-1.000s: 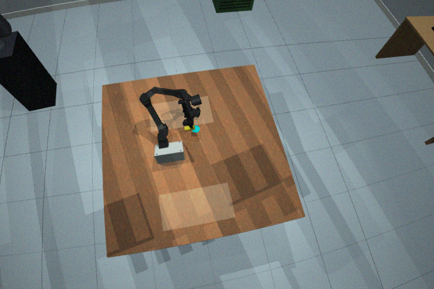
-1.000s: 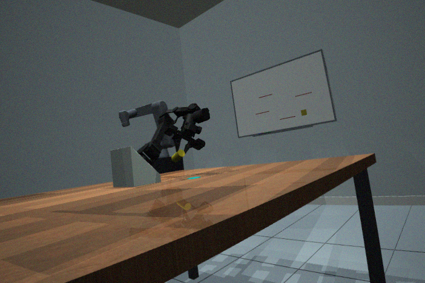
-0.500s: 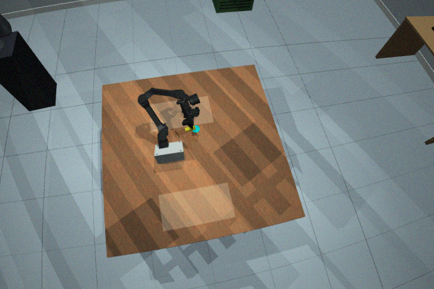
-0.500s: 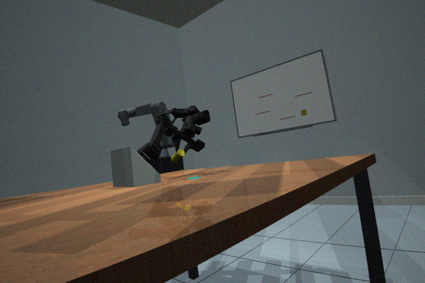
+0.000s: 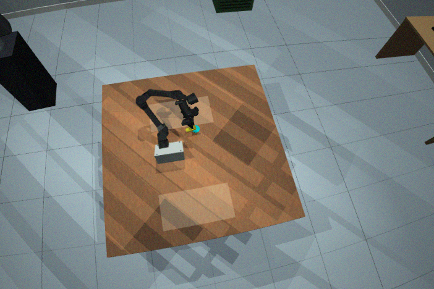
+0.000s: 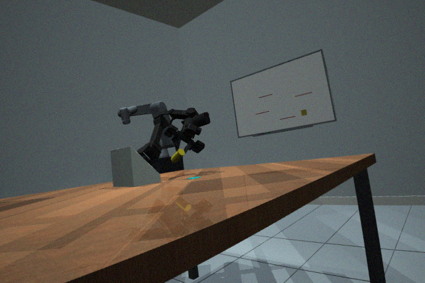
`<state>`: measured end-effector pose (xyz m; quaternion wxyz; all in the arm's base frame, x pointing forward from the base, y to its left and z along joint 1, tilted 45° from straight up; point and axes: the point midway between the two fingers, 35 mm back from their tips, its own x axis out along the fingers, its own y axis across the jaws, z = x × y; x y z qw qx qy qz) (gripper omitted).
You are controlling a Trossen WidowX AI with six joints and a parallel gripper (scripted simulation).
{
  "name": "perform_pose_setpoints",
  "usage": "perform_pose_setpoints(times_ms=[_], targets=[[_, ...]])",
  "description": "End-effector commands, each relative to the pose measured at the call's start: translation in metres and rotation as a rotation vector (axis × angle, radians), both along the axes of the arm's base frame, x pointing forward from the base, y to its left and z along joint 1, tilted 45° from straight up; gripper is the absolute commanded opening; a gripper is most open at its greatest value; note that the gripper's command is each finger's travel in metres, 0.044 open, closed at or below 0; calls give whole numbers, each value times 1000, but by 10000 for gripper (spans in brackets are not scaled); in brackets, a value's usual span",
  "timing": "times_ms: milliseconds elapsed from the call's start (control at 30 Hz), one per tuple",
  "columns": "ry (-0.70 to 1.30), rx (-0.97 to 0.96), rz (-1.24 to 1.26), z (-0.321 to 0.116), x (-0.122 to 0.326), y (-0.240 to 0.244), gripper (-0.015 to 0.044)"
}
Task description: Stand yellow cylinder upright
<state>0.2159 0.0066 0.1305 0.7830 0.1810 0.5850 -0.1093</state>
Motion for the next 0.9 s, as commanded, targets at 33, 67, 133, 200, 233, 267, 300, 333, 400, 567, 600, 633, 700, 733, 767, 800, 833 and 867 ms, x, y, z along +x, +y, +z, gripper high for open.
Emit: perform_pose_setpoints(times_ms=[33, 67, 133, 200, 233, 267, 300, 333, 400, 567, 600, 633, 700, 733, 767, 800, 833, 867], targets=[[-30, -22, -15, 1, 0, -1, 105], [-35, -25, -17, 1, 0, -1, 105], [-44, -32, -22, 1, 0, -1, 105], [-54, -38, -27, 1, 0, -1, 105], [-59, -42, -29, 1, 0, -1, 105], [-64, -45, -32, 1, 0, -1, 105], [-70, -48, -34, 1, 0, -1, 105], [-75, -51, -36, 1, 0, -1, 105], [-85, -57, -41, 1, 1, -1, 105], [-111, -71, -54, 2, 1, -1, 105], [-117, -73, -57, 2, 1, -1, 105], [-122, -76, -59, 2, 1, -1, 105], [-133, -81, -65, 3, 1, -1, 105], [-139, -83, -67, 3, 2, -1, 105], [-144, -86, -70, 3, 2, -1, 105], [-150, -88, -73, 3, 2, -1, 105], [-155, -90, -75, 3, 2, -1, 105], [-161, -92, -78, 3, 2, -1, 105]])
